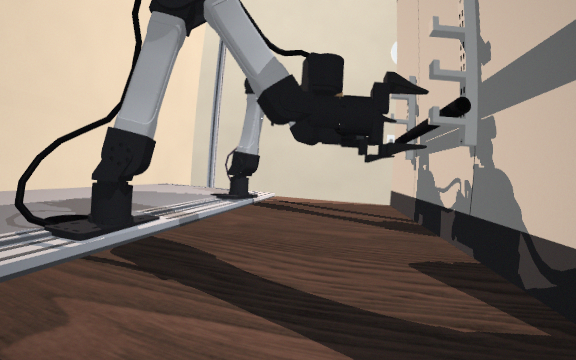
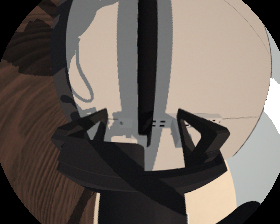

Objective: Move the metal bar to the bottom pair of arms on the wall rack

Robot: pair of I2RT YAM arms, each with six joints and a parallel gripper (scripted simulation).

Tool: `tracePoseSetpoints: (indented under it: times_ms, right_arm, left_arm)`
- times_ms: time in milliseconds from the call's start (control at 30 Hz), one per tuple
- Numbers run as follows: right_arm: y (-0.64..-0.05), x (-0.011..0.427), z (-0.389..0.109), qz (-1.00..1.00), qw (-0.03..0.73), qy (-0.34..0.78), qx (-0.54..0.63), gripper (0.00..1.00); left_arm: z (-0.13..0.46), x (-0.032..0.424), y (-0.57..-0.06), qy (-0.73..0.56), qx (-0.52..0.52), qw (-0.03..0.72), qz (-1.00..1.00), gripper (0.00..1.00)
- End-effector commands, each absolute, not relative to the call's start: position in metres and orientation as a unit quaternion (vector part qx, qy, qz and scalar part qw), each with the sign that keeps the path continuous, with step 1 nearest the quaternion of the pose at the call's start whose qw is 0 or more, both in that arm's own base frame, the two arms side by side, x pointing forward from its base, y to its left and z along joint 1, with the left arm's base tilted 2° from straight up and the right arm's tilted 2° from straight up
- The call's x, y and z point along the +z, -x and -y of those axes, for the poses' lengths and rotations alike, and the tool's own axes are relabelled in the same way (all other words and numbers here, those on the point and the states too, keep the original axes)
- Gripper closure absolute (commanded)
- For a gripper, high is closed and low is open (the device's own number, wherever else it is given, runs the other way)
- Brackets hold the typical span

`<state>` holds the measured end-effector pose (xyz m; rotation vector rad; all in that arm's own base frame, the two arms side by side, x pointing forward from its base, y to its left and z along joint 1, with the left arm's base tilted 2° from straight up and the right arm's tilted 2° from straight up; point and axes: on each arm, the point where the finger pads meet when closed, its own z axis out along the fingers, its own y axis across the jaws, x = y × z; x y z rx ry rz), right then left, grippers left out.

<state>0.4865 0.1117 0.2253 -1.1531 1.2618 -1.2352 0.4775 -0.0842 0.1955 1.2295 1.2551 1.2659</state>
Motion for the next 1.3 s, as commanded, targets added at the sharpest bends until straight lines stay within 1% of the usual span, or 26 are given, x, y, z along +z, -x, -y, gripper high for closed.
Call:
tracePoseSetpoints:
  times_ms: [0,1267]
  right_arm:
    - [-0.476,0.229,-0.109,-0.521,0.491,0.47,-0.516,0.0]
    - [-0.437,0.232,-0.109,-0.523,0.49,0.464,-0.52,0.0]
  left_arm:
    - [0.087,0.2,-0.469,-0.5,0.521,0.471,-0.507,0.0]
    - [0.089,0.202,-0.429,-0.496,0.522,0.472,-0.508,0.0]
